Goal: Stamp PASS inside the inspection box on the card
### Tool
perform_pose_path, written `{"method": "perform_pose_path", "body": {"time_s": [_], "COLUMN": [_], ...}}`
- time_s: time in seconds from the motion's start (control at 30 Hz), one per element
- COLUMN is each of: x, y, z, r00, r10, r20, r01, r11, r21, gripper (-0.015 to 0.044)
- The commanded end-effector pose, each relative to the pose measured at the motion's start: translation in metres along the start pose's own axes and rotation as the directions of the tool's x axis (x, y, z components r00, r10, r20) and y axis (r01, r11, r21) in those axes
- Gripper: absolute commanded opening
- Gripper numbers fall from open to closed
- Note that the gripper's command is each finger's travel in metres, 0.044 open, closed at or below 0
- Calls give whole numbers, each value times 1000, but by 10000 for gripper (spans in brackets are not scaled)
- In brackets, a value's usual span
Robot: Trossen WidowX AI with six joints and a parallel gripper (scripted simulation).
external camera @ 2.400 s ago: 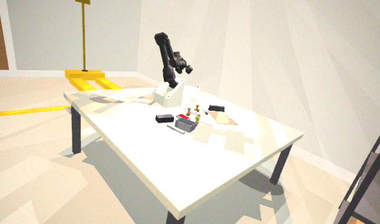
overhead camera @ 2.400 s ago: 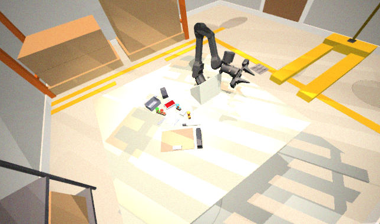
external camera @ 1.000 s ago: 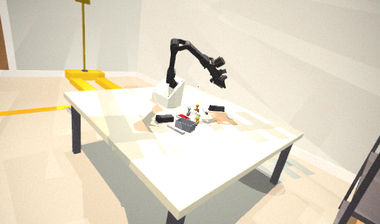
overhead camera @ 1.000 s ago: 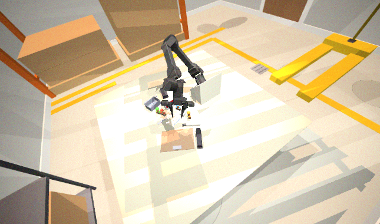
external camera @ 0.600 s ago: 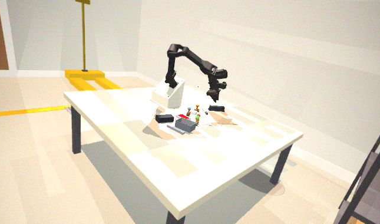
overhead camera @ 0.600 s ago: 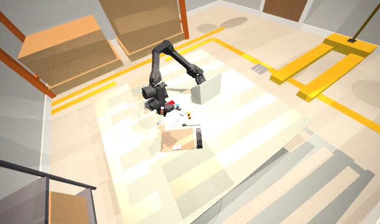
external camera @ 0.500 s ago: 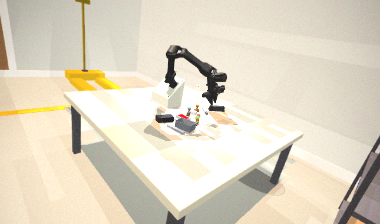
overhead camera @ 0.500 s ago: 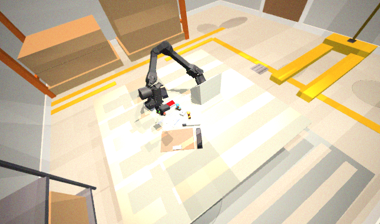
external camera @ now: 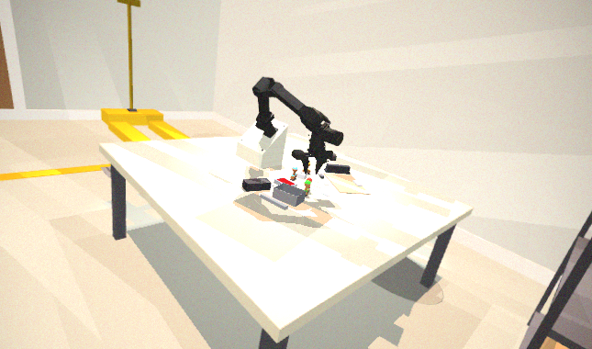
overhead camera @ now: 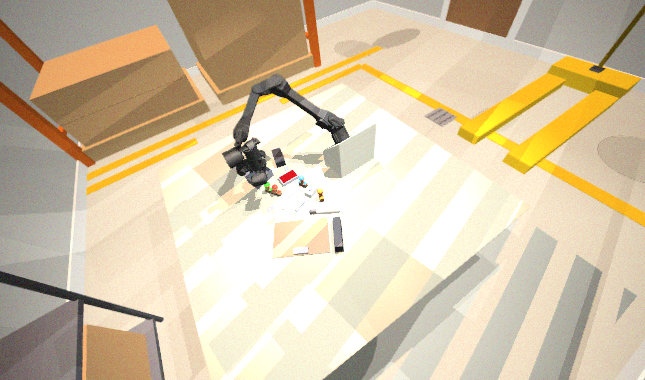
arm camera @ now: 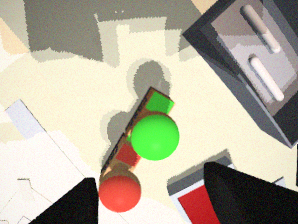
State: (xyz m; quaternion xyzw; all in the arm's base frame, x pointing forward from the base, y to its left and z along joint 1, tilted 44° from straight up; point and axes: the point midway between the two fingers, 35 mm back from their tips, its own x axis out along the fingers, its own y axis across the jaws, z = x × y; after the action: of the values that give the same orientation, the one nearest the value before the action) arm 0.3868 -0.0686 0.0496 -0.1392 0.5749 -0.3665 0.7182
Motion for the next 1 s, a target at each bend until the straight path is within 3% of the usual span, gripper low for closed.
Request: {"method": "perform_pose_path", "body": {"time_s": [0.0,0.97], "x": [0,43], "y": [-7,-6], "z": [3,4], "r00": [1000,1000], "r10": [-12,-12], "r20": [-2,-2], "r01": [12,12], "r11": [1000,1000], "r21": [24,24], "gripper": [226,226]}}
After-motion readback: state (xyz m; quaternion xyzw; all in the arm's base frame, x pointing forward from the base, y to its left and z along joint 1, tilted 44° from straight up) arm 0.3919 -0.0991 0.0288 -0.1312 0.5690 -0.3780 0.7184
